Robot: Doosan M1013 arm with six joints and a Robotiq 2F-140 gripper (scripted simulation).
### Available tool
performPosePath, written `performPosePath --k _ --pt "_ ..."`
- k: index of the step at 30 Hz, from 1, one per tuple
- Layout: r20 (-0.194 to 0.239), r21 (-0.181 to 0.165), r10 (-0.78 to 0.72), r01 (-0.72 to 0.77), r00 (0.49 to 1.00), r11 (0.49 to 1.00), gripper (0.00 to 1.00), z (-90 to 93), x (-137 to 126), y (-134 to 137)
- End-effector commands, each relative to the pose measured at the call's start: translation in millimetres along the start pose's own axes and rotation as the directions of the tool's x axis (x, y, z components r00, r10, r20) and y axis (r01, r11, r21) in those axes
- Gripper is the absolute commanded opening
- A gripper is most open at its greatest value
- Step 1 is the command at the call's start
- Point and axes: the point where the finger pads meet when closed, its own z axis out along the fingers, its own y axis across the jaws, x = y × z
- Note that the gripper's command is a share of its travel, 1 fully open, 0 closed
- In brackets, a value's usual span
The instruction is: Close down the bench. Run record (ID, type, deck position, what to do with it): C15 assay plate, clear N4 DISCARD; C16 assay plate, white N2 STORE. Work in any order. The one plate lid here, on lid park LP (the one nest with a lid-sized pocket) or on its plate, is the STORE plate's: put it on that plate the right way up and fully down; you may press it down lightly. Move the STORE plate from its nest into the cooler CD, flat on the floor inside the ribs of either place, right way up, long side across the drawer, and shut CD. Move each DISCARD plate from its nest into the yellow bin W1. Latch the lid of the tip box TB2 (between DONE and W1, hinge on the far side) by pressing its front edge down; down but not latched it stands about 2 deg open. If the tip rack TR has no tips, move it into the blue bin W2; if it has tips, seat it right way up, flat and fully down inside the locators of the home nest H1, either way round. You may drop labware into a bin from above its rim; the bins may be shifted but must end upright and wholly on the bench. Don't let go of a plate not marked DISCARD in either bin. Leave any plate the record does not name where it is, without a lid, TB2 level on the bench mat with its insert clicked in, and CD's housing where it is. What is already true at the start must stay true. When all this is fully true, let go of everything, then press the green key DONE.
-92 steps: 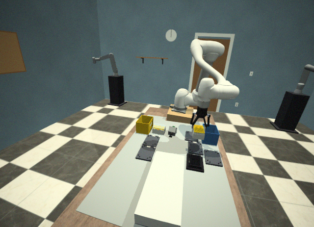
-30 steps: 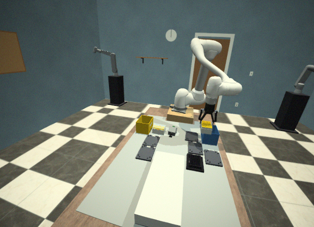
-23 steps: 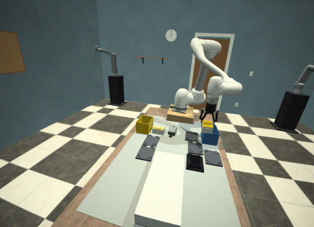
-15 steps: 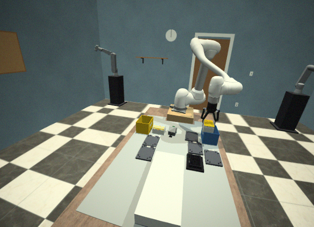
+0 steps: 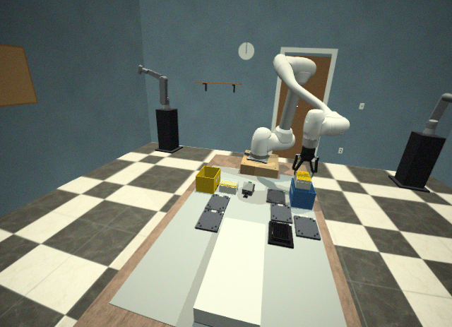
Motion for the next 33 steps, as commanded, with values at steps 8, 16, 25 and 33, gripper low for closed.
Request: performPosePath --k 8,16,25,33 --pt "0.000 0.000 0.000 0.000 1.000 1.000 0.00 -0.1 -18 -13" --pt "0.000 0.000 0.000 0.000 1.000 1.000 0.00 -0.1 -26 -19" --pt "0.000 0.000 0.000 0.000 1.000 1.000 0.00 -0.1 -26 -19" --pt "0.000 0.000 0.000 0.000 1.000 1.000 0.66 -0.1 -26 -19"
